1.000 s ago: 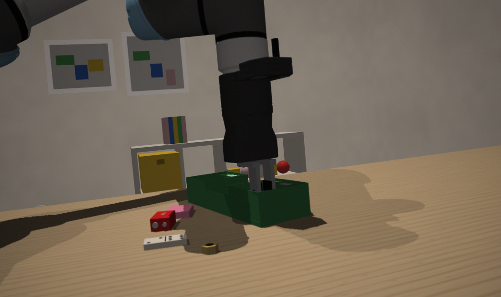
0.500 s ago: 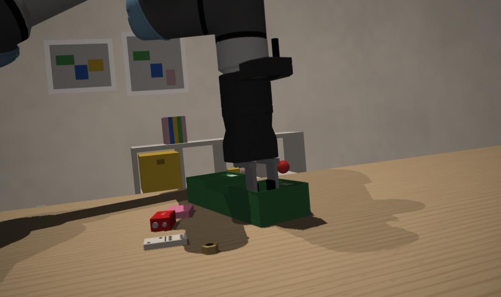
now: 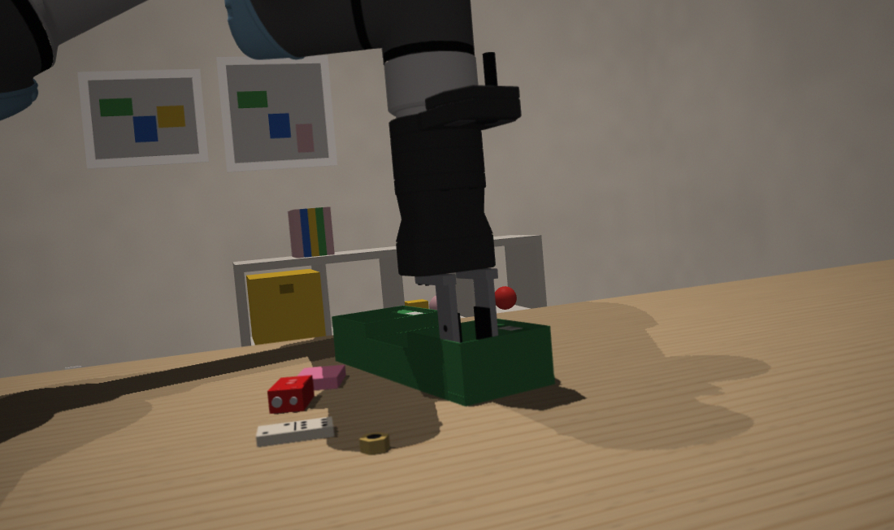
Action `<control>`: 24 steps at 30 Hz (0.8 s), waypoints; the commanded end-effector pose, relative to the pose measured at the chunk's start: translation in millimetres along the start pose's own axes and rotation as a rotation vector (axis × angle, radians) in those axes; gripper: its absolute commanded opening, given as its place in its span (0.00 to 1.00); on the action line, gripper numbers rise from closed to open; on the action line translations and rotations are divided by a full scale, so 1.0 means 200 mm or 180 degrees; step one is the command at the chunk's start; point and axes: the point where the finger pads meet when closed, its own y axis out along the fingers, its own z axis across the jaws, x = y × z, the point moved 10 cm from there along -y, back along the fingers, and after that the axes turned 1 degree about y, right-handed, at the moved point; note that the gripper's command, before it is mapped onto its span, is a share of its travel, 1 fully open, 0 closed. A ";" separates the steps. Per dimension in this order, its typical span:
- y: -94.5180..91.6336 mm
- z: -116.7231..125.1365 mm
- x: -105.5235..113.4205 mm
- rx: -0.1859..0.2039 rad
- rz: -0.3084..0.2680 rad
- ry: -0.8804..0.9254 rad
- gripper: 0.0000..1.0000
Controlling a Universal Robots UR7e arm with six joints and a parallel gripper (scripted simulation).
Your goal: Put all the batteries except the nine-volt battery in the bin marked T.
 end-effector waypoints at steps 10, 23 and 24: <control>-0.09 0.00 0.00 -0.0002 0.0001 -0.0001 0.60; -0.20 0.00 0.00 -0.0002 0.0001 -0.0001 0.60; -0.20 0.00 0.00 -0.0002 0.0001 -0.0001 0.60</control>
